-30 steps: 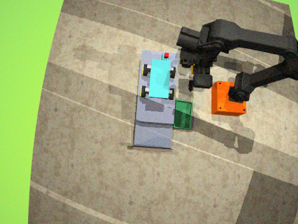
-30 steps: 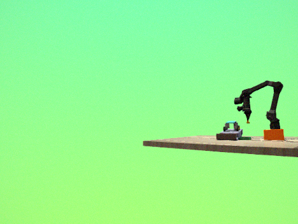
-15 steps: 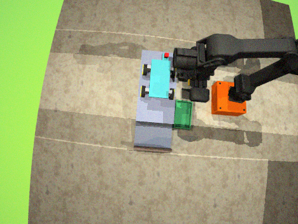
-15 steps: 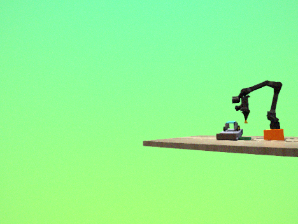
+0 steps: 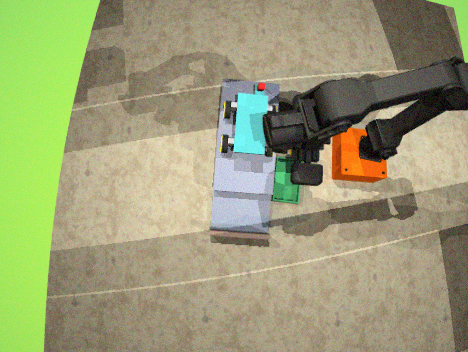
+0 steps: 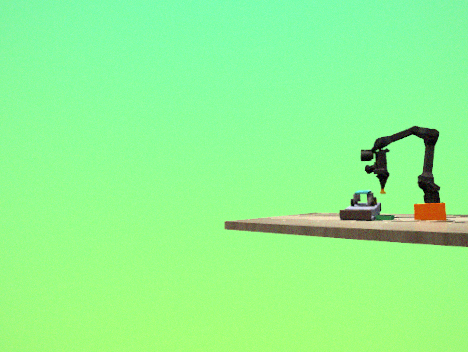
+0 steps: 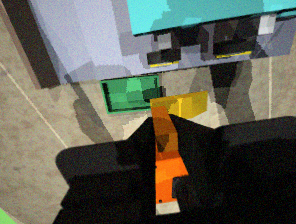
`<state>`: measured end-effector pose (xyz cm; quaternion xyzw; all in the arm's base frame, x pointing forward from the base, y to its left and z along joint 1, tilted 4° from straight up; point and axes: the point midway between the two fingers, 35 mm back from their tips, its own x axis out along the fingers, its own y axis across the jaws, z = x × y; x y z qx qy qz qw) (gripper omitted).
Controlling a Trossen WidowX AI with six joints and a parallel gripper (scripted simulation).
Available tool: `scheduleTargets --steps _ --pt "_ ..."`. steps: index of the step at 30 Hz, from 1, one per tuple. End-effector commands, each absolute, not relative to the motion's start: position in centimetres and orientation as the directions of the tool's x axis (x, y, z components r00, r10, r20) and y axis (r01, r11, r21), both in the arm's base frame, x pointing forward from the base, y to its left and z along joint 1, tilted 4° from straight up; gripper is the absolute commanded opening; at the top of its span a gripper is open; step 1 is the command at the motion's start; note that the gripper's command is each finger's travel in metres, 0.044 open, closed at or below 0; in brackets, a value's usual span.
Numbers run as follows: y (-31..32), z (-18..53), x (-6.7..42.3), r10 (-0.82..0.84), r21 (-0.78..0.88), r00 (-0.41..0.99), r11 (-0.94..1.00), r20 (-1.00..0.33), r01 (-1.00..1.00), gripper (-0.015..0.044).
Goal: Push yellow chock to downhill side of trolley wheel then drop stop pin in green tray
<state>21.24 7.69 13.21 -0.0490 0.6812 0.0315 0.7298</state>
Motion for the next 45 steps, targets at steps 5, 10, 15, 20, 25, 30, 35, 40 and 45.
scheduleTargets --steps 5,10,15,20,25,30,35,40,45 --pt "10.7 12.9 21.8 -0.024 -0.031 0.066 0.994 -0.998 -0.109 0.0000" --pt "12.9 12.7 22.1 -0.022 -0.029 0.066 0.994 -0.998 -0.109 0.0000" --pt "15.3 12.5 22.5 -0.020 -0.027 0.066 0.994 -0.998 -0.109 0.0000" --pt "16.3 12.3 22.6 -0.048 -0.055 0.067 0.993 -0.997 -0.107 0.0000" --pt "16.8 12.2 22.6 -0.130 -0.138 0.077 0.985 -0.988 -0.100 0.0000" --pt "17.0 12.2 23.1 -0.130 -0.138 0.078 0.985 -0.988 -0.100 0.0000" --pt "17.3 12.0 24.6 -0.130 -0.138 0.079 0.985 -0.988 -0.100 0.0000" --pt "17.4 11.8 25.6 -0.130 -0.138 0.080 0.985 -0.988 -0.100 0.0000" --pt "17.3 11.1 25.6 -0.130 -0.138 0.080 0.985 -0.988 -0.100 0.0000"
